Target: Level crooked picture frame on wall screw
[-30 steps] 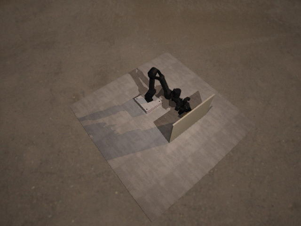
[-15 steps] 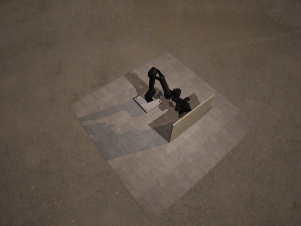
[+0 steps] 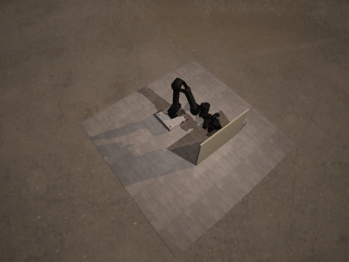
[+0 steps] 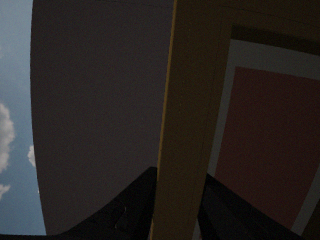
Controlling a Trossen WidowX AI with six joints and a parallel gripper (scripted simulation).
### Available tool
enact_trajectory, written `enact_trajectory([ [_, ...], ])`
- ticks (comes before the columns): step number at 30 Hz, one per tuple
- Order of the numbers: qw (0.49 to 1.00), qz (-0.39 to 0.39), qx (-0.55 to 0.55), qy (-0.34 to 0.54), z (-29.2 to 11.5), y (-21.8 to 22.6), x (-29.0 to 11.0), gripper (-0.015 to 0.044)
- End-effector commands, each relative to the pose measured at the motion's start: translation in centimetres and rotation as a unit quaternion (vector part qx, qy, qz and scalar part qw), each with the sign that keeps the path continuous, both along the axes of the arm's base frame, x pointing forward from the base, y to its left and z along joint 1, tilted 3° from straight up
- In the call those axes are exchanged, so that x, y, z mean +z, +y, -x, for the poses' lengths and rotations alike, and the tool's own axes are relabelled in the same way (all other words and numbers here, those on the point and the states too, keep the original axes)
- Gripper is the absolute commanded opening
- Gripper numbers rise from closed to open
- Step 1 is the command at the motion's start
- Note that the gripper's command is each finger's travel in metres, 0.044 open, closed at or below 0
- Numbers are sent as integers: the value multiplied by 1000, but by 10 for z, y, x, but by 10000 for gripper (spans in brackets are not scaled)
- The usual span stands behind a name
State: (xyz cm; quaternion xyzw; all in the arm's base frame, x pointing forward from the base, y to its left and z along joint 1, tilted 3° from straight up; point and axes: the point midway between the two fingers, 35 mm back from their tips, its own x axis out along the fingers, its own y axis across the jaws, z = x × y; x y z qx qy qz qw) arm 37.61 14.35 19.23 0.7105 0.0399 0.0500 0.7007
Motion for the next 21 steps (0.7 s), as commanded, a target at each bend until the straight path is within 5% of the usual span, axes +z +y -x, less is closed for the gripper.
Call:
enact_trajectory([
  [1,1000,-14,1,2,0,0,0,0],
  [8,1000,-30,1,4,0,0,0,0],
  [18,1000,-21,0,2,0,0,0,260],
  [21,1000,-21,0,2,0,0,0,260],
])
